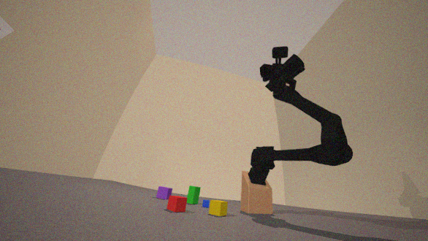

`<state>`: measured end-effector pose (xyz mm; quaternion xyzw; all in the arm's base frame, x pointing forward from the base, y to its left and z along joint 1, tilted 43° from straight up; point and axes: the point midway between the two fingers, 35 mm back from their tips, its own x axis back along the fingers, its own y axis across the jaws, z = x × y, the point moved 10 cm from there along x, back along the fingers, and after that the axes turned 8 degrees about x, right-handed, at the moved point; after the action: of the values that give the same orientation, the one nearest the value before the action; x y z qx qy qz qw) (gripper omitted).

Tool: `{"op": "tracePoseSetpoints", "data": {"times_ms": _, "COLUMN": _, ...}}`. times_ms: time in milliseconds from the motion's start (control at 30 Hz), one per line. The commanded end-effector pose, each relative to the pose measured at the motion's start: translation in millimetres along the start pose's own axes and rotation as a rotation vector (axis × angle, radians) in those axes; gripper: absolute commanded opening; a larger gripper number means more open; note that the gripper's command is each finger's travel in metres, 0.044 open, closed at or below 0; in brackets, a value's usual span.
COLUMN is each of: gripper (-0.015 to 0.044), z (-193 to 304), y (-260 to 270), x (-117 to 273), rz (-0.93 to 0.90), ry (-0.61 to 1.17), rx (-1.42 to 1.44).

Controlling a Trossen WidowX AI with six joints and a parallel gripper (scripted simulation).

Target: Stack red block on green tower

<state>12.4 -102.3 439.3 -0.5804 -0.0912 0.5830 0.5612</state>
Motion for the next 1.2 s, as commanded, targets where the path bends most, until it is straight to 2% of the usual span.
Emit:
{"op": "tracePoseSetpoints", "data": {"times_ms": 0, "gripper": 0.044, "z": -47, "y": 0, "x": -8, "rz": 0.011, "ry": -0.284, "rx": -0.077}}
{"op": "tracePoseSetpoints", "data": {"times_ms": 200, "gripper": 0.044, "z": -112, "y": -4, "x": 3, "rz": -0.015, "ry": -0.69, "rx": -0.191}}
{"op": "tracePoseSetpoints", "data": {"times_ms": 400, "gripper": 0.044, "z": -165, "y": -10, "x": 33, "rz": -0.066, "ry": -1.065, "rx": -0.25}}
{"op": "tracePoseSetpoints", "data": {"times_ms": 600, "gripper": 0.044, "z": -201, "y": -13, "x": 64, "rz": -0.161, "ry": -1.354, "rx": -0.29}}
{"op": "tracePoseSetpoints", "data": {"times_ms": 867, "gripper": 0.044, "z": -247, "y": -14, "x": 137, "rz": -0.487, "ry": -1.845, "rx": -0.305}}
{"op": "tracePoseSetpoints", "data": {"times_ms": 1167, "gripper": 0.044, "z": -265, "y": -11, "x": 227, "rz": -1.045, "ry": -2.239, "rx": -0.136}}
